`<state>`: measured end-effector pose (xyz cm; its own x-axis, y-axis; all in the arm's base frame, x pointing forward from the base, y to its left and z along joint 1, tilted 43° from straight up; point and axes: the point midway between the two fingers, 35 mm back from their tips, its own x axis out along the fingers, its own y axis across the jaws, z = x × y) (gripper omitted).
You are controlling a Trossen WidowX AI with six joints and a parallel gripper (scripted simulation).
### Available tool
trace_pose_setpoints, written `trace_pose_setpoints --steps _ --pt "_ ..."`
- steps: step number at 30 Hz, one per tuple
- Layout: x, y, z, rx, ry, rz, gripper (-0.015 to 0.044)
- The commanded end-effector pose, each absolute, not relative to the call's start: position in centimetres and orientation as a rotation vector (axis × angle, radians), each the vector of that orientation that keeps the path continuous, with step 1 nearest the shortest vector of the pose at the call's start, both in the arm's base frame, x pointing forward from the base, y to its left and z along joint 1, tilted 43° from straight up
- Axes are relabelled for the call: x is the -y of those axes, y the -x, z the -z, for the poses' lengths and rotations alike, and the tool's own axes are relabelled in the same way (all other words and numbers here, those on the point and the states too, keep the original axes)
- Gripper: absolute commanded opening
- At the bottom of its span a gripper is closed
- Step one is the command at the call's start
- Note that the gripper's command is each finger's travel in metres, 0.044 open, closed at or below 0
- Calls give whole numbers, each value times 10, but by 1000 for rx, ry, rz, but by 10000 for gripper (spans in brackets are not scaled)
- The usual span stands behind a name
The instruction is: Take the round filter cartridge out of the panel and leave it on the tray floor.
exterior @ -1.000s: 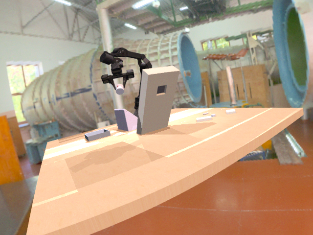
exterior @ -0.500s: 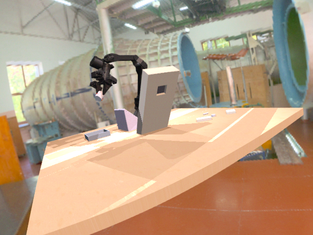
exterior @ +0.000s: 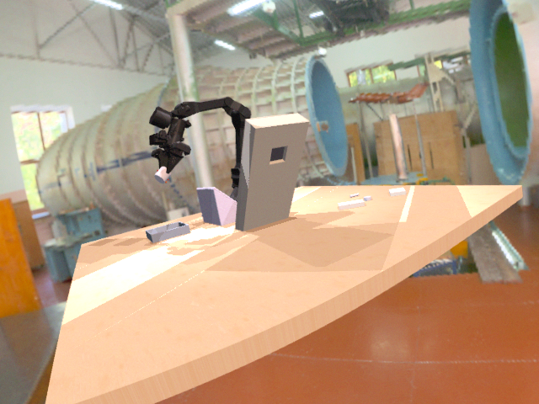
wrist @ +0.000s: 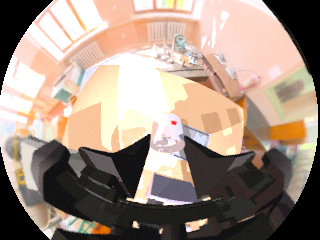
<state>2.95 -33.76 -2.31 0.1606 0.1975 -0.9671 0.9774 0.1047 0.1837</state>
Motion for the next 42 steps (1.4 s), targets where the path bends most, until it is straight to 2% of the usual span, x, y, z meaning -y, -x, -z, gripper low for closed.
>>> trace_pose_setpoints --steps 1,22,29,42 --pt "329 -5 41 -1275 -1364 987 0" --pt "249 94 108 -1312 -1528 1429 0" --pt "243 97 113 -1313 -1533 1443 0" --pt "196 92 165 -1315 -1534 1443 0"
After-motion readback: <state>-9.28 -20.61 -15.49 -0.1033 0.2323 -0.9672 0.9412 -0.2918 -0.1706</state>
